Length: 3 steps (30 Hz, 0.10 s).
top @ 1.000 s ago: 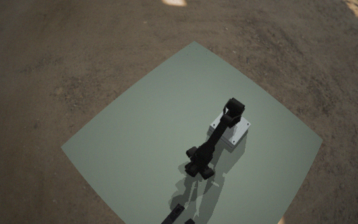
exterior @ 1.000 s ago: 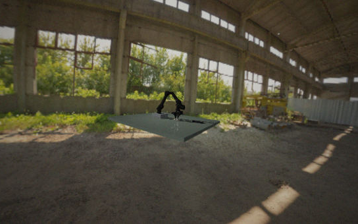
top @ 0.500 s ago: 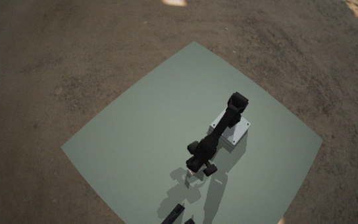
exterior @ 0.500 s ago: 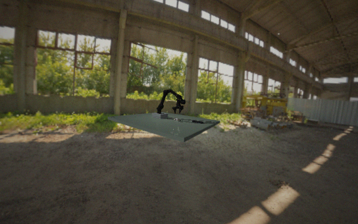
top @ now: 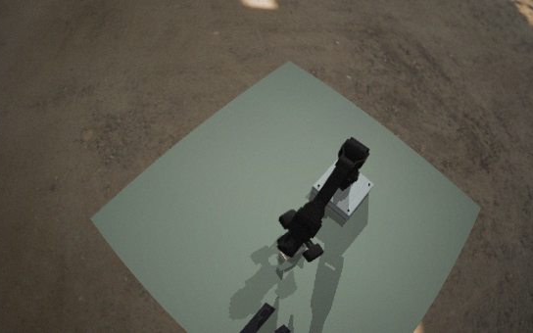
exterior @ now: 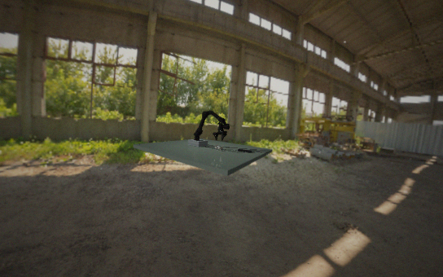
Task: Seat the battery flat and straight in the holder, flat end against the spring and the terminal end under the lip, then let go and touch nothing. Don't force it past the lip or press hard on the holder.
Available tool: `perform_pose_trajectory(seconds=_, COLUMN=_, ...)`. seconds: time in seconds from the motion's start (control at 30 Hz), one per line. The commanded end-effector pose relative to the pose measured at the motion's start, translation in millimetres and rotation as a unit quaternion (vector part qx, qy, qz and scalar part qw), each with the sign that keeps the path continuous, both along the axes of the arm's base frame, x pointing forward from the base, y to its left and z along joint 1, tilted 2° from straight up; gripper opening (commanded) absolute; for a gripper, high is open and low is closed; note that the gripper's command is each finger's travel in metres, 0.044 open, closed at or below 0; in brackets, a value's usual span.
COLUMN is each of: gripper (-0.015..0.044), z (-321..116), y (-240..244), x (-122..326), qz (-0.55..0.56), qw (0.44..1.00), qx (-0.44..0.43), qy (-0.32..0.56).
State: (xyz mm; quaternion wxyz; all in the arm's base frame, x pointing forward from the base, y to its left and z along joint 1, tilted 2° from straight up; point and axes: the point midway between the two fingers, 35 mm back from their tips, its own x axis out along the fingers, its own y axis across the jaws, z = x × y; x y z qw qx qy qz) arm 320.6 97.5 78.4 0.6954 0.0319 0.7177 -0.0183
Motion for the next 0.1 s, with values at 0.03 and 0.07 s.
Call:
perform_pose_trajectory(seconds=0.03, gripper=0.044, z=0.0, y=-0.1, x=-0.2, qz=0.002, qw=1.0, qx=0.0, qy=0.001)
perform_pose_trajectory(seconds=0.07, gripper=0.044, z=0.0, y=-0.1, x=-0.2, qz=0.002, qw=1.0, qx=0.0, qy=0.001)
